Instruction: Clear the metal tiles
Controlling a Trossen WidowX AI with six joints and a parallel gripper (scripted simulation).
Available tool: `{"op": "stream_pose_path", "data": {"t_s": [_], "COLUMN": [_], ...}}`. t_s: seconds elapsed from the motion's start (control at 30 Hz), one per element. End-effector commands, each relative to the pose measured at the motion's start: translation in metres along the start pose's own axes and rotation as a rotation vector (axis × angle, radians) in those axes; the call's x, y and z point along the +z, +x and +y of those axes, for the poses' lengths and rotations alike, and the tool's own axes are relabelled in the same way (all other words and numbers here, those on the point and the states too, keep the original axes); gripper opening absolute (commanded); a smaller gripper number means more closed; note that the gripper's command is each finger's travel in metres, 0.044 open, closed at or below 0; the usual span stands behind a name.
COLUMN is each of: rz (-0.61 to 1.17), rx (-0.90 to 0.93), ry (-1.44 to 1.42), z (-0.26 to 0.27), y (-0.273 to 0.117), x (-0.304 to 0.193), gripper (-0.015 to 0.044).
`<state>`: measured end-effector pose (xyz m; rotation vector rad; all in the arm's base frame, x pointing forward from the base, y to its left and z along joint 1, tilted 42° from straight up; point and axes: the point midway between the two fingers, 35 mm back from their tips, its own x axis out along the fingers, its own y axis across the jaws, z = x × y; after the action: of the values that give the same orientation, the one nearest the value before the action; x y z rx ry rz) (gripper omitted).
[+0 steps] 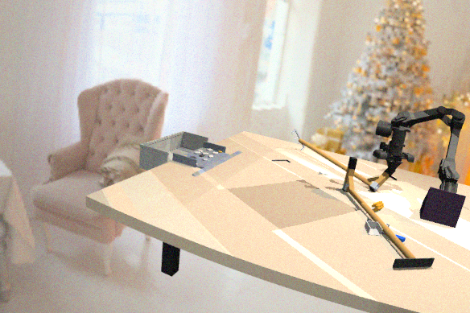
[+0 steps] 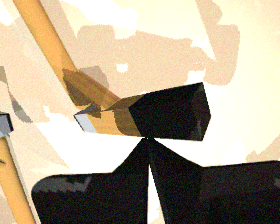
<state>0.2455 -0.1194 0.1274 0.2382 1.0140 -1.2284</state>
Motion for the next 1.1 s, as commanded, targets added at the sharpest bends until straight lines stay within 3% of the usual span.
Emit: {"op": "stream_pose_path", "data": {"t_s": [0.0, 0.83, 1.07], "rz": [-0.007, -0.004, 0.002], "rx": [0.0, -0.003, 0.003], "ry": [0.003, -0.001, -0.022], "z": [-0.007, -0.039, -0.035], "y": [0.0, 0.003, -0.019], "x": [0.0, -0.01, -0.009], "gripper": [0.0, 0.0, 0.0]}}
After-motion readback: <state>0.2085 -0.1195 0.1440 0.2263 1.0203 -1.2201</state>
